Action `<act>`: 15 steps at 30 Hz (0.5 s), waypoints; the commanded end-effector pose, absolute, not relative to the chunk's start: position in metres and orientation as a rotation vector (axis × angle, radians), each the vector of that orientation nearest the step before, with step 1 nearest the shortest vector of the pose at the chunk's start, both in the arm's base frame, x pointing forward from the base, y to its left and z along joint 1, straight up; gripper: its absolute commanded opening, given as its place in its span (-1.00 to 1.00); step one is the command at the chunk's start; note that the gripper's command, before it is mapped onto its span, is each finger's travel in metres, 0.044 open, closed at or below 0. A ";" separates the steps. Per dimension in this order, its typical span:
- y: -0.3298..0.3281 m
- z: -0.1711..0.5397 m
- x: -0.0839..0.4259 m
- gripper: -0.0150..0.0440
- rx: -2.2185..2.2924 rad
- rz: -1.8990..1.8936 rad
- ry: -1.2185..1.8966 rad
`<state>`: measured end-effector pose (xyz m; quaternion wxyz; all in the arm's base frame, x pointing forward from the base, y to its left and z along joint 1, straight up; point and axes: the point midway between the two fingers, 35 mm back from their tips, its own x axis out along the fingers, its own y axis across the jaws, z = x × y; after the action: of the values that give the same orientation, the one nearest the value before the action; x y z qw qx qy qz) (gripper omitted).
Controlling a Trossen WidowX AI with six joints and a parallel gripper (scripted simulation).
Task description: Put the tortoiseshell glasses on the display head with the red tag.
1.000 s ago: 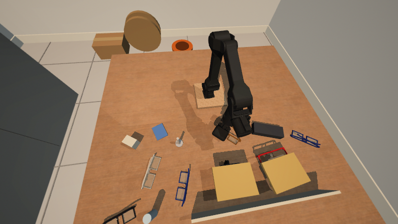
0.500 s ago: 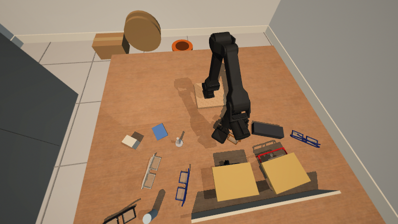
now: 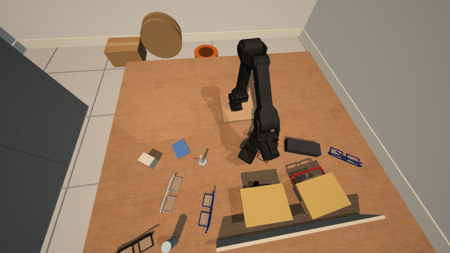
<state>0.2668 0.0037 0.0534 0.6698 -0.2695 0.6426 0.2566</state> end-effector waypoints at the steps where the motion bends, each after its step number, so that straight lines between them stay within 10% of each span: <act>1: 0.004 0.045 0.264 -0.08 -0.605 0.591 1.453; 15: 0.006 0.040 0.262 -0.08 -0.605 0.591 1.453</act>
<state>0.2647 0.0035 0.0415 0.6682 -0.2699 0.6435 0.2581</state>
